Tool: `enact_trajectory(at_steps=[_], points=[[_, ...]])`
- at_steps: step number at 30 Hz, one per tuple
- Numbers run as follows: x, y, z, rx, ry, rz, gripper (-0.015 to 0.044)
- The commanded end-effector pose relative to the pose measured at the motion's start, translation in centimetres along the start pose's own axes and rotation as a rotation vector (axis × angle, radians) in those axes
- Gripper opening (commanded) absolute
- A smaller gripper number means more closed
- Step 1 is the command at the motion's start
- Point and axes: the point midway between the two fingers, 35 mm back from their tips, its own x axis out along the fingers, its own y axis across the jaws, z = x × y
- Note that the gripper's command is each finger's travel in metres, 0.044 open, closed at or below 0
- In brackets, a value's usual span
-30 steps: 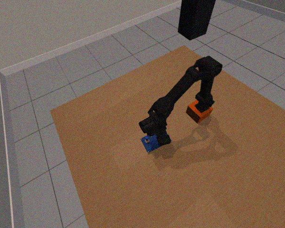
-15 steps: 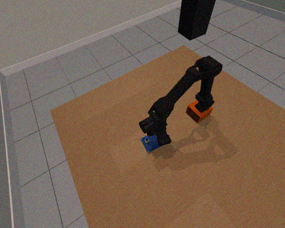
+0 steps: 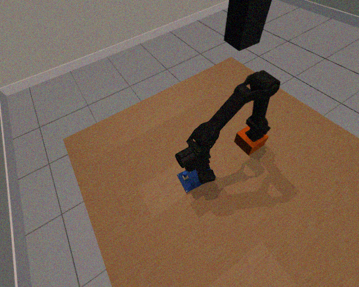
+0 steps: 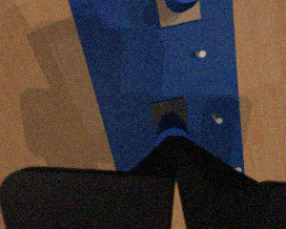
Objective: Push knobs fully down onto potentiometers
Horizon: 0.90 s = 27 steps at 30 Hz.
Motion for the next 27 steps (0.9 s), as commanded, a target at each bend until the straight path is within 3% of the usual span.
enact_trajectory(at_steps=[1,27], points=[[1.25,0.13,0.16,-0.003,0.01,0.0,0.0],[1.47,0.13,0.16,-0.003,0.01,0.0,0.0]])
